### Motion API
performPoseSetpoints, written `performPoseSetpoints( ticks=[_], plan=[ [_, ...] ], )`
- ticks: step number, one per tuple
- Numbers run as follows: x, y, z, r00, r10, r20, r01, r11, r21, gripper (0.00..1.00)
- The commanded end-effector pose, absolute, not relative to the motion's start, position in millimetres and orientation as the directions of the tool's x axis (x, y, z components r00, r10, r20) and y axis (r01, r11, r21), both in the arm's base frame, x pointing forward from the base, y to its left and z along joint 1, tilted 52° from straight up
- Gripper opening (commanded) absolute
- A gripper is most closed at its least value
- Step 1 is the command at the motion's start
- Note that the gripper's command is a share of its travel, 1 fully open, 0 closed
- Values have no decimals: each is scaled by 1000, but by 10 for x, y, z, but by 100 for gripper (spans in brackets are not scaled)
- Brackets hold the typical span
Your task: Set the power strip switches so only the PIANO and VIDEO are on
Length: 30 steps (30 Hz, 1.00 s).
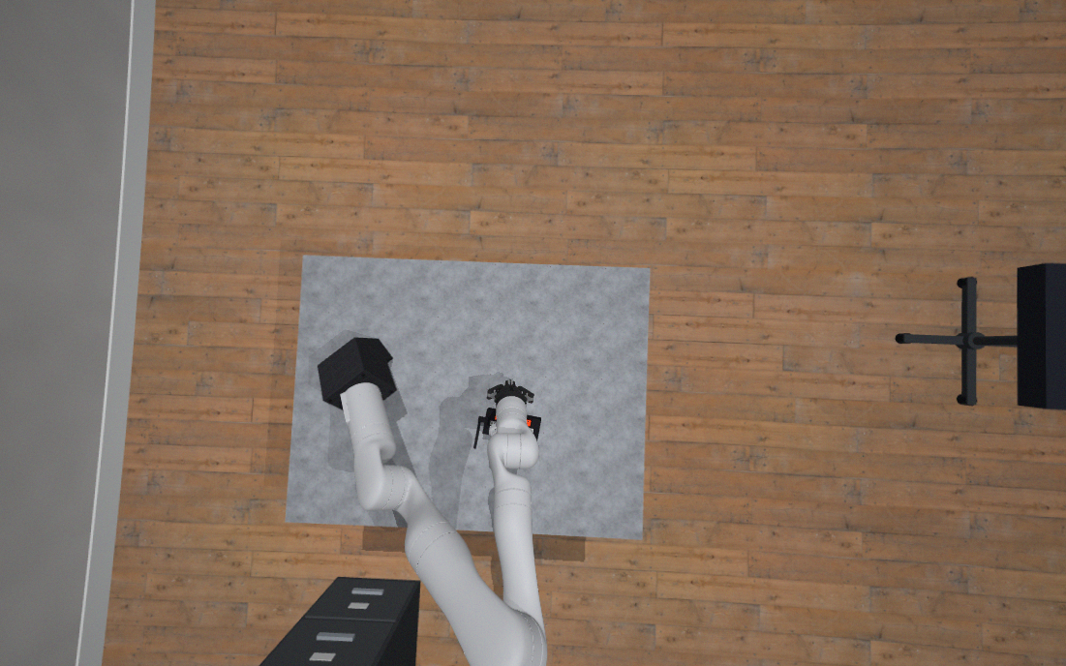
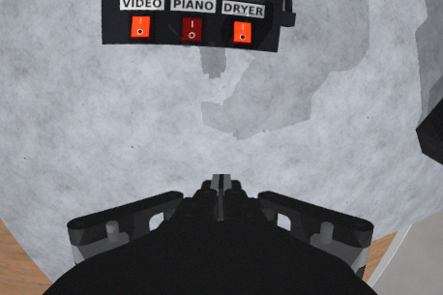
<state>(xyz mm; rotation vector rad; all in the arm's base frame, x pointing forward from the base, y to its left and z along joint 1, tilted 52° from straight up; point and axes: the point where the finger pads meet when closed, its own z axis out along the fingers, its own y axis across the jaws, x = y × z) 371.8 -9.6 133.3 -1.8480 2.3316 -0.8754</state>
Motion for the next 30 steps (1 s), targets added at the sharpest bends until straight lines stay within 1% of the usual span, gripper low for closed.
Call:
performPoseSetpoints(
  ticks=[1, 30],
  plan=[
    [3718, -77, 1337, -286, -909, 304, -884, 128, -449, 0],
    [3700, -231, 1478, -301, -891, 341, -865, 104, -491, 0]
  ],
)
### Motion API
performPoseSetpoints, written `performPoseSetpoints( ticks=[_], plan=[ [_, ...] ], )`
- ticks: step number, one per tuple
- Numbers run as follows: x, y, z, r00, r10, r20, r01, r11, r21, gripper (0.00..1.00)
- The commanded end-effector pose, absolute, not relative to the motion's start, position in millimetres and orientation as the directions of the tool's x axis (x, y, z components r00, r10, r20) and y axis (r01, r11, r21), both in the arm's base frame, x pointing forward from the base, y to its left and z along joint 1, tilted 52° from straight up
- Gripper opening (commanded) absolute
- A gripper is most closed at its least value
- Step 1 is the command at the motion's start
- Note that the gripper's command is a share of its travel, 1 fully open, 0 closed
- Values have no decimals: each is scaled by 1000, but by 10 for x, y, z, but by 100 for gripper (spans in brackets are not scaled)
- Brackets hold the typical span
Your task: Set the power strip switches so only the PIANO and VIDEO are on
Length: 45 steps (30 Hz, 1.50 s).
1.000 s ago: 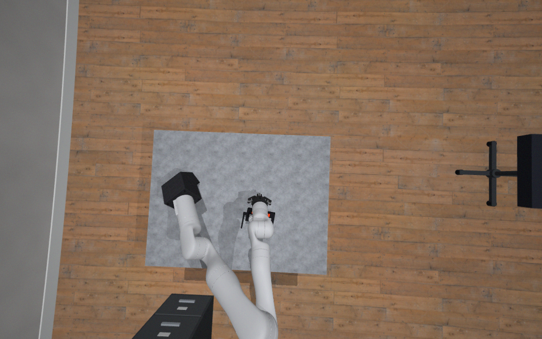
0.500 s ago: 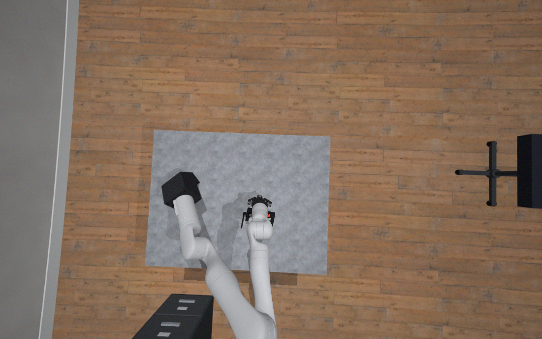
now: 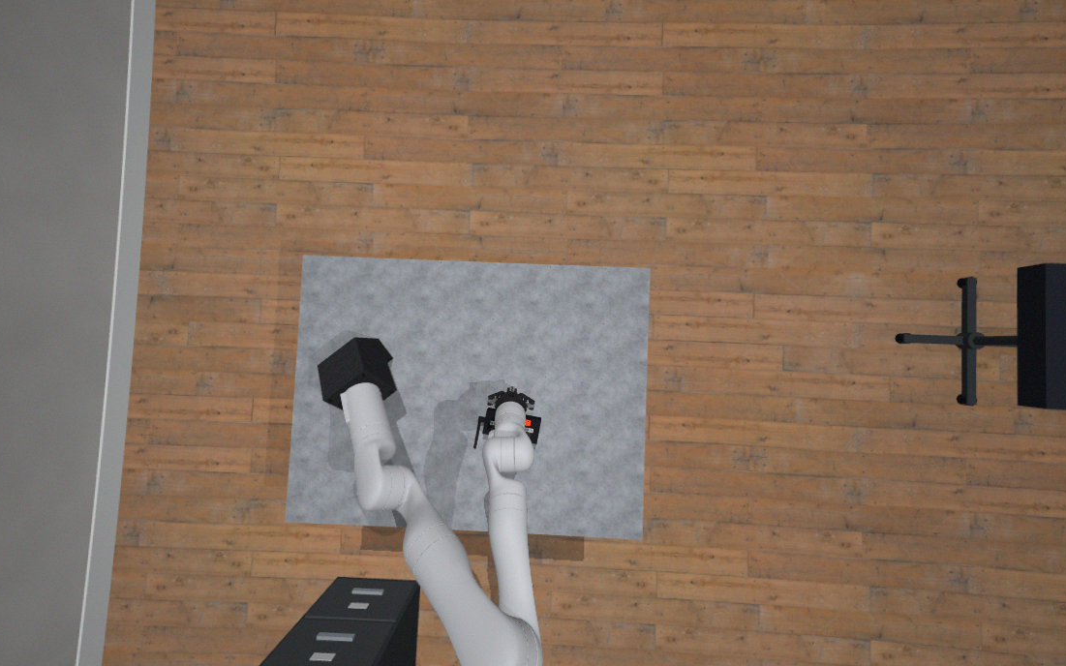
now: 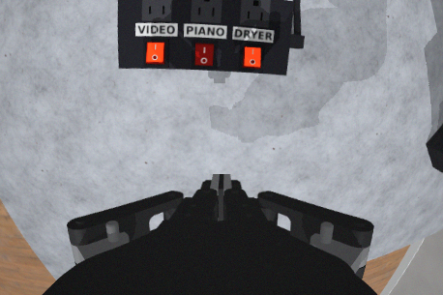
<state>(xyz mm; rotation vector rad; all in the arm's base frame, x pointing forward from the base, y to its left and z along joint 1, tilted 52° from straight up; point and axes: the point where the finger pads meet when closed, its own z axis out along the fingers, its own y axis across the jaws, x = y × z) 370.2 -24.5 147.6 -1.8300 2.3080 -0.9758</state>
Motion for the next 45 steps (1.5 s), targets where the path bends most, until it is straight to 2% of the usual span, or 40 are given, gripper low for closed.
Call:
performPoseSetpoints(
  ticks=[1, 45],
  plan=[
    [3700, -231, 1478, -301, -891, 341, -865, 104, -491, 0],
    [3677, -404, 1647, -320, -867, 382, -841, 73, -537, 0]
  ],
)
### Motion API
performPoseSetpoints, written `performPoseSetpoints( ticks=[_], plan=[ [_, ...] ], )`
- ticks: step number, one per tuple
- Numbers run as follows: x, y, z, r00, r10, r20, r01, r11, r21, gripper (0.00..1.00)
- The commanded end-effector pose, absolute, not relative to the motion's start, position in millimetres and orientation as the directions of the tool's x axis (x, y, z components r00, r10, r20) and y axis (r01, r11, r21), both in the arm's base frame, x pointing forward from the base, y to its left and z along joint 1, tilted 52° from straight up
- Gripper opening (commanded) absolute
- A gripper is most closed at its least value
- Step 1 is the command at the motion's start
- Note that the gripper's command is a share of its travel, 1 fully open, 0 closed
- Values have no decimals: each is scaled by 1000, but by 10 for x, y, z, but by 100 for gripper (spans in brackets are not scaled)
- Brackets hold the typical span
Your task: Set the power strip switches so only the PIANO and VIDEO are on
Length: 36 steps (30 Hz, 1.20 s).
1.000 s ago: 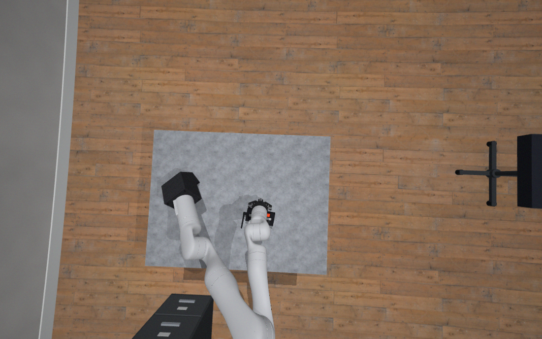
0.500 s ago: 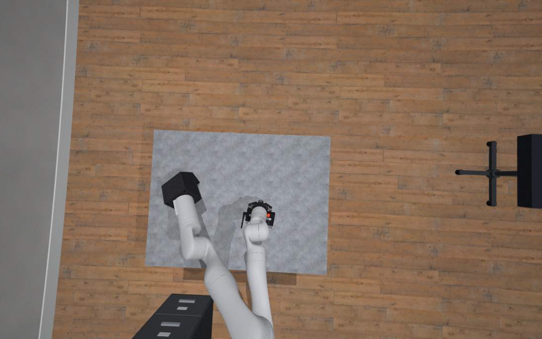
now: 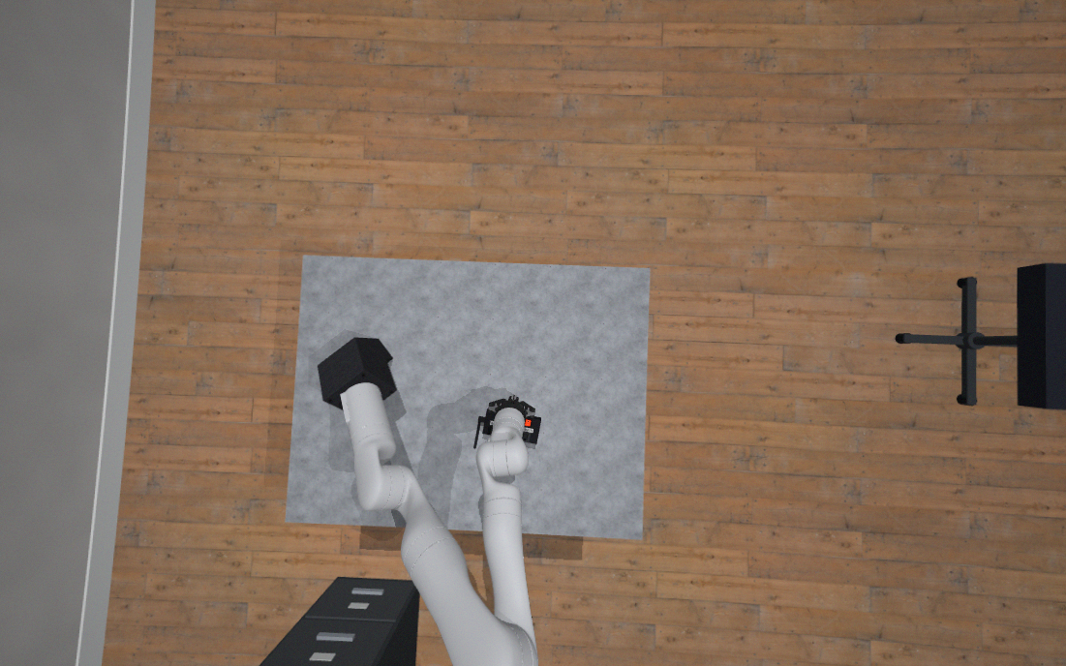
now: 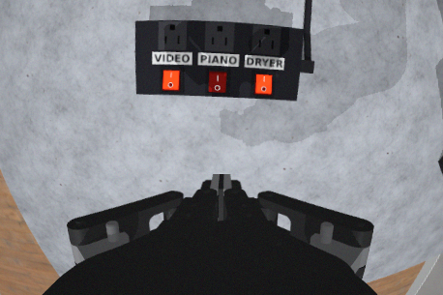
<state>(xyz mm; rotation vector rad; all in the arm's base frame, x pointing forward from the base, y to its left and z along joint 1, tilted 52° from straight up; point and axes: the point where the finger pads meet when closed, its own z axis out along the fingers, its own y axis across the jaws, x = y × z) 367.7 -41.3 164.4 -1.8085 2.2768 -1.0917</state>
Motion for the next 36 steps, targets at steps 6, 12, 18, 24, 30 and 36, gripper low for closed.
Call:
performPoseSetpoints(
  ticks=[6, 12, 18, 24, 30, 36],
  plan=[
    [3674, -422, 1669, -322, -864, 386, -837, 70, -542, 0],
    [3673, -428, 1677, -323, -863, 388, -836, 68, -544, 0],
    [3671, -438, 1690, -324, -862, 390, -834, 66, -547, 0],
    [3669, -447, 1702, -325, -861, 392, -833, 64, -550, 0],
    [3669, -447, 1703, -325, -861, 392, -832, 64, -550, 0],
    [3669, -447, 1703, -325, -861, 392, -832, 64, -550, 0]
  ],
)
